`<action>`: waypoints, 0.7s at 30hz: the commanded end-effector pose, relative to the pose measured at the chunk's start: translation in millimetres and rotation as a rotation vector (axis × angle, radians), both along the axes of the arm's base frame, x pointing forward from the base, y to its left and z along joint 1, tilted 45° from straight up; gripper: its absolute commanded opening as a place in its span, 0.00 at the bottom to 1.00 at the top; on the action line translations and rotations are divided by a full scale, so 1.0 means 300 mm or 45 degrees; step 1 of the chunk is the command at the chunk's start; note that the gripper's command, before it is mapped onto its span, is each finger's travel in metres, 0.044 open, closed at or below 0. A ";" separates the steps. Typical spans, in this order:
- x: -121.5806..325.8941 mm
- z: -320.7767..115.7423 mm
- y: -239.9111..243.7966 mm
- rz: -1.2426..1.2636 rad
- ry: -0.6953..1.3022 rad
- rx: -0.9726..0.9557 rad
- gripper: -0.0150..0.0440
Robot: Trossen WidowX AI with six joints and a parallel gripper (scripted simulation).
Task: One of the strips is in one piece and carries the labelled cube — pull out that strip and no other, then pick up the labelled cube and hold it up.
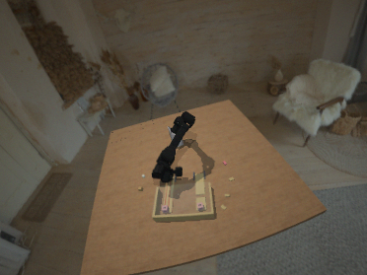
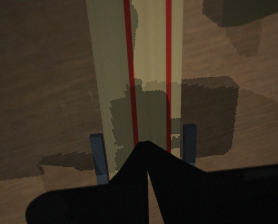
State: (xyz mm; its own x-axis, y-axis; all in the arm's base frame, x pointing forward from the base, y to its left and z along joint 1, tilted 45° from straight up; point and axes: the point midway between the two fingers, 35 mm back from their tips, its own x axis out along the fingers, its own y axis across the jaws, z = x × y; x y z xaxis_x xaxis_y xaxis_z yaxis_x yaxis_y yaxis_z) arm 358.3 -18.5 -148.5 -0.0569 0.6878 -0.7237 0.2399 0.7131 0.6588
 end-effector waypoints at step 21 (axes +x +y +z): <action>-0.004 -0.006 0.008 -0.005 0.007 0.005 0.25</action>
